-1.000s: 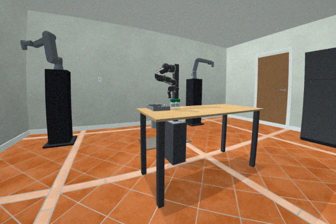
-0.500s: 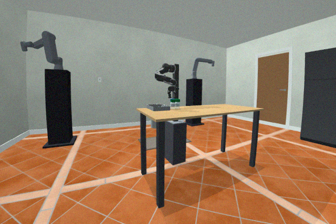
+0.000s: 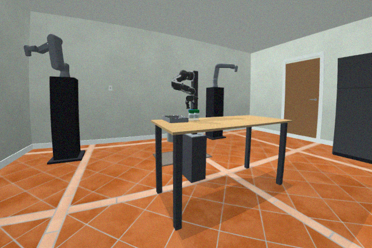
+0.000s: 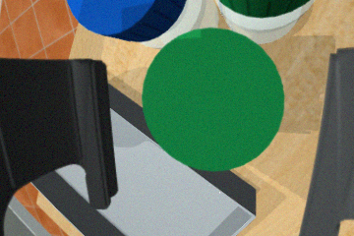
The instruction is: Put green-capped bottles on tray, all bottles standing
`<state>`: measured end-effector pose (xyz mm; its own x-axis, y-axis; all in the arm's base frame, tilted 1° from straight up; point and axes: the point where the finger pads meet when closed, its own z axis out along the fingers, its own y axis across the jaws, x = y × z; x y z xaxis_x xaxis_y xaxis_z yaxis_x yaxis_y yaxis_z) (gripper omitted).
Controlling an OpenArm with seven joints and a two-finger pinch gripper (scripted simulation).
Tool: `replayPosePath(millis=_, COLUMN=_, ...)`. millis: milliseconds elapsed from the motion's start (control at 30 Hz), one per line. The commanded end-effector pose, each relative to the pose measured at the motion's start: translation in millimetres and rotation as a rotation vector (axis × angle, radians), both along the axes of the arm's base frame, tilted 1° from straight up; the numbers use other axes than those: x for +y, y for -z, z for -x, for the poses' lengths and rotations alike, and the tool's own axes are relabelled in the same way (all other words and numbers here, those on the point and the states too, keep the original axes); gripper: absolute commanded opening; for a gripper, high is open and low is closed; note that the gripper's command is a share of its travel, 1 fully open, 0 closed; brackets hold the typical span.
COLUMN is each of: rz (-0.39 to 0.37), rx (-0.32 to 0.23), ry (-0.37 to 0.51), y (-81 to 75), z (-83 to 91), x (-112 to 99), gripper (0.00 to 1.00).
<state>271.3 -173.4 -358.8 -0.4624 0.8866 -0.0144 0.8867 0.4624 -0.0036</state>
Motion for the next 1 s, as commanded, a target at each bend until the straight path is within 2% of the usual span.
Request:
replayPosePath(millis=0, rz=-0.002, rx=0.001, ry=-0.005, y=1.6, z=0.9, x=1, gripper=0.42)
replayPosePath(millis=733, rz=-0.001, rx=-0.001, ry=-0.002, y=2.5, z=-0.3, x=0, gripper=0.42)
replayPosePath(millis=967, rz=-0.001, rx=-0.001, ry=-0.002, y=20.0, z=-0.1, x=0, gripper=0.42)
